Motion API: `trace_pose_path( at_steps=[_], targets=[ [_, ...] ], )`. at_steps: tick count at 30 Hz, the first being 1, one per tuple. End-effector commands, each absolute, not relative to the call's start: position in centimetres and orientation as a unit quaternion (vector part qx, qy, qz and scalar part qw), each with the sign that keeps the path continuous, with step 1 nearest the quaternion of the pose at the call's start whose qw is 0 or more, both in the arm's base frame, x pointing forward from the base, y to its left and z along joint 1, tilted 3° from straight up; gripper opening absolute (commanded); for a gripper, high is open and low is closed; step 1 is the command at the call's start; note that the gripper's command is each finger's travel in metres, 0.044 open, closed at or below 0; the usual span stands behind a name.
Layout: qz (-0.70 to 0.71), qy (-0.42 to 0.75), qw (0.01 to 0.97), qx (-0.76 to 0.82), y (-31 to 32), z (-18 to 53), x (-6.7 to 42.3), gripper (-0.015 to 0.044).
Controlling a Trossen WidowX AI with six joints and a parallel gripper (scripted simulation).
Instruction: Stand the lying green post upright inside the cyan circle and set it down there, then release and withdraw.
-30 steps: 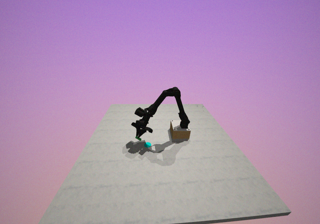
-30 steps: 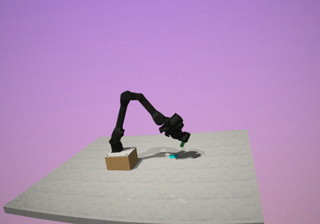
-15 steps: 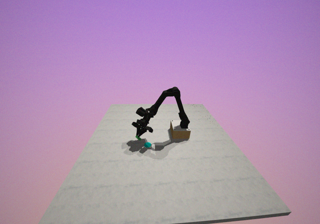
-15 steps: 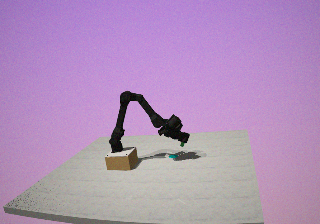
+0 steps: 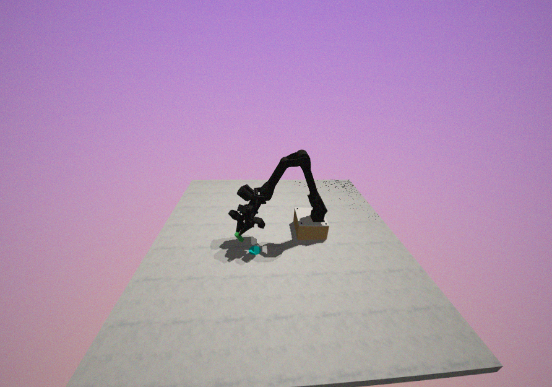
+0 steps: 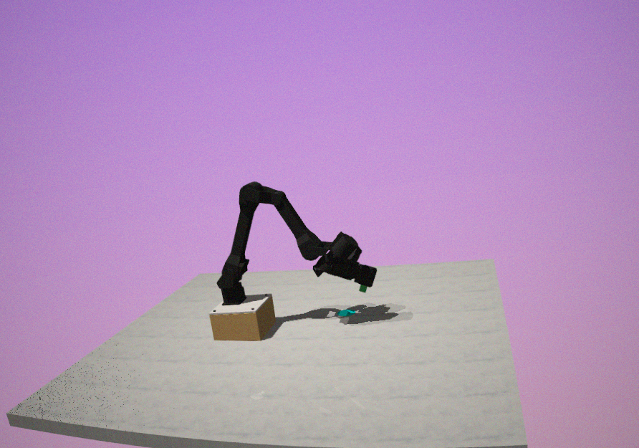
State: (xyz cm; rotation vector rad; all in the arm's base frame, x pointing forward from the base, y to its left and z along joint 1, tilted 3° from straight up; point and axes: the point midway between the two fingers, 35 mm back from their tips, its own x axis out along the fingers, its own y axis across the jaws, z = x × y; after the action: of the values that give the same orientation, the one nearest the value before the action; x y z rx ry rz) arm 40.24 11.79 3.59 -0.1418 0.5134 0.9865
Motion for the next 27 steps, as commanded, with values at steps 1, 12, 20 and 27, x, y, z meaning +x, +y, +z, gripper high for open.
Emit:
trace_pose_path(
  at_steps=[1, 12, 20, 27],
  targets=[
    [0.472, 0.235, 0.848, -0.059, 11.7, 3.6, 39.9, 0.0023],
    [0.480, 0.207, 0.851, -0.048, 11.3, 3.9, 39.4, 0.0023],
    [0.487, 0.187, 0.852, -0.041, 11.0, 4.2, 38.9, 0.0023],
    [0.493, 0.170, 0.852, -0.035, 10.8, 4.4, 38.4, 0.0023]
  ],
)
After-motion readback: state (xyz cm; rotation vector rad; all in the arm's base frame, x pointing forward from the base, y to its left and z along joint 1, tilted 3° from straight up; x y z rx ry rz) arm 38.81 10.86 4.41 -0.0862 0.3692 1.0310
